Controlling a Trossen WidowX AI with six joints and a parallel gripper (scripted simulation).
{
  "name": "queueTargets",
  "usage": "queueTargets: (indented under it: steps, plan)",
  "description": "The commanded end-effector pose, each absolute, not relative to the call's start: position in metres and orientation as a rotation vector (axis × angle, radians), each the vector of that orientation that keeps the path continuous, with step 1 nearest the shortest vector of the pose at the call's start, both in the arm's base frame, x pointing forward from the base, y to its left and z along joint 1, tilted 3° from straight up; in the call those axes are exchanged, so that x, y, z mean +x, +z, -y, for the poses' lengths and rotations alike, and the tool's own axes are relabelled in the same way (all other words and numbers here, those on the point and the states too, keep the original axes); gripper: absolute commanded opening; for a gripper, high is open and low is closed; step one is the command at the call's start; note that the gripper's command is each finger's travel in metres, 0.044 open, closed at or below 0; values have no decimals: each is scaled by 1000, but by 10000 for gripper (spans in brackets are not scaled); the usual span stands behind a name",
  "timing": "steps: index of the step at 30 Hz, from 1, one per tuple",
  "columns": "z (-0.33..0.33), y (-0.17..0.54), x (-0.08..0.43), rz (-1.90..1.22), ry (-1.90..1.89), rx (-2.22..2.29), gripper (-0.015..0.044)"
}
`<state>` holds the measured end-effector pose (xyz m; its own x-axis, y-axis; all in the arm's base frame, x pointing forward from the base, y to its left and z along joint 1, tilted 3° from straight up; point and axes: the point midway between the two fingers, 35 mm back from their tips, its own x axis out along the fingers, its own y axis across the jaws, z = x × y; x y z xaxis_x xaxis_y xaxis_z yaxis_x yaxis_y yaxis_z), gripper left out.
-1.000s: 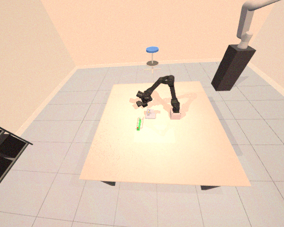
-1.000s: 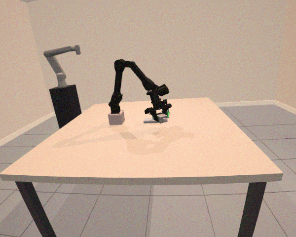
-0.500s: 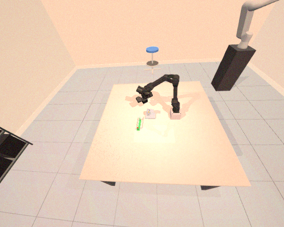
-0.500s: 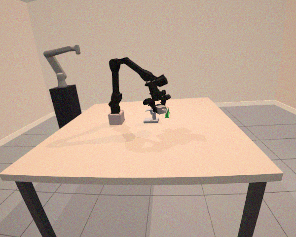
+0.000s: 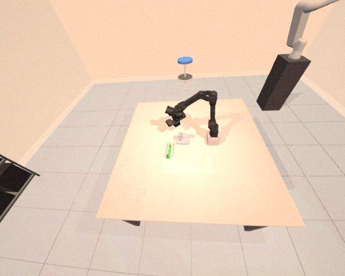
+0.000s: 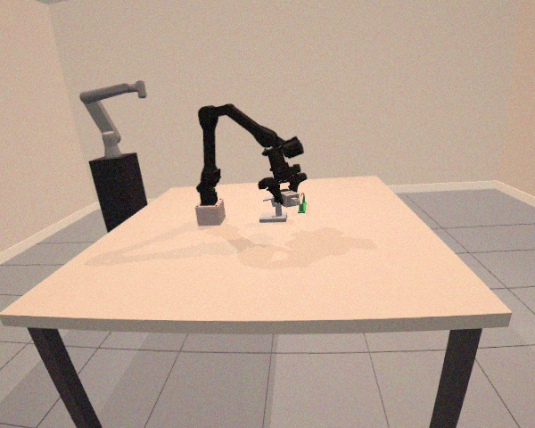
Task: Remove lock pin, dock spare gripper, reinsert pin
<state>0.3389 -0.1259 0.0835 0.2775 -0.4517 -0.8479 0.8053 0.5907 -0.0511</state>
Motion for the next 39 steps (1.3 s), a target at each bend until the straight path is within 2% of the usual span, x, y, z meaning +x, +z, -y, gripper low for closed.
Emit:
queueTargets:
  steps: [1,39]
  plan:
    - [116,84,337,-1018,-846,328,0]
    - [22,99,279,-1655,-207,-1050,0]
